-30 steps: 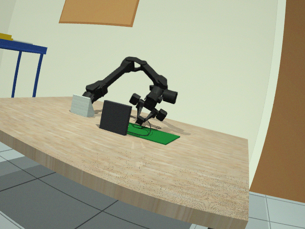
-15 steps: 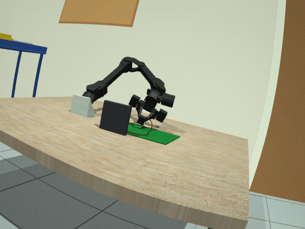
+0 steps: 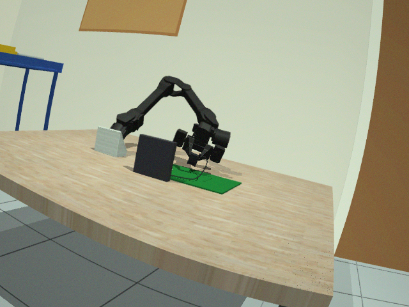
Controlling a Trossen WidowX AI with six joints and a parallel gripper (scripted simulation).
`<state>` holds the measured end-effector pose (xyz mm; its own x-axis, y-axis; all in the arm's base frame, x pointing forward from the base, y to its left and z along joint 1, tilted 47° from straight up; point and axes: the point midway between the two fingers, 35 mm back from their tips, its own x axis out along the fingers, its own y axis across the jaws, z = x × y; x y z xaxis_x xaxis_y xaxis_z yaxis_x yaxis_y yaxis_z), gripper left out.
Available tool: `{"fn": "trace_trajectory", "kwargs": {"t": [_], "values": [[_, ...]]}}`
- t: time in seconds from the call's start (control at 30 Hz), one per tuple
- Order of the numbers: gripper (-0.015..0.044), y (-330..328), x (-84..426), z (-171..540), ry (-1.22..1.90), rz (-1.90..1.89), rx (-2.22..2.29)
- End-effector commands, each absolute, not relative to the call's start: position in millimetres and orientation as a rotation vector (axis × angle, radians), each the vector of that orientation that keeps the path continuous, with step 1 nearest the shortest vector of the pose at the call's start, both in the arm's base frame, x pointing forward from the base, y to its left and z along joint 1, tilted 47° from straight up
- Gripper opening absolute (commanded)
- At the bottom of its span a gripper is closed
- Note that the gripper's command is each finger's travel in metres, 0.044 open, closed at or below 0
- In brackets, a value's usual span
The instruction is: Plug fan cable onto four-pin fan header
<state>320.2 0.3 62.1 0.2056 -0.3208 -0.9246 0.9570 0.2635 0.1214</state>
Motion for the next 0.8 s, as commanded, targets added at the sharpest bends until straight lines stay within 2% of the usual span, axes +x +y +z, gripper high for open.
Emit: {"fn": "trace_trajectory", "kwargs": {"t": [0.0,0.77], "values": [[0.0,2,320,66,0.864,-1.071,0.856],[0.0,10,322,88,0.561,-1.063,0.877]]}}
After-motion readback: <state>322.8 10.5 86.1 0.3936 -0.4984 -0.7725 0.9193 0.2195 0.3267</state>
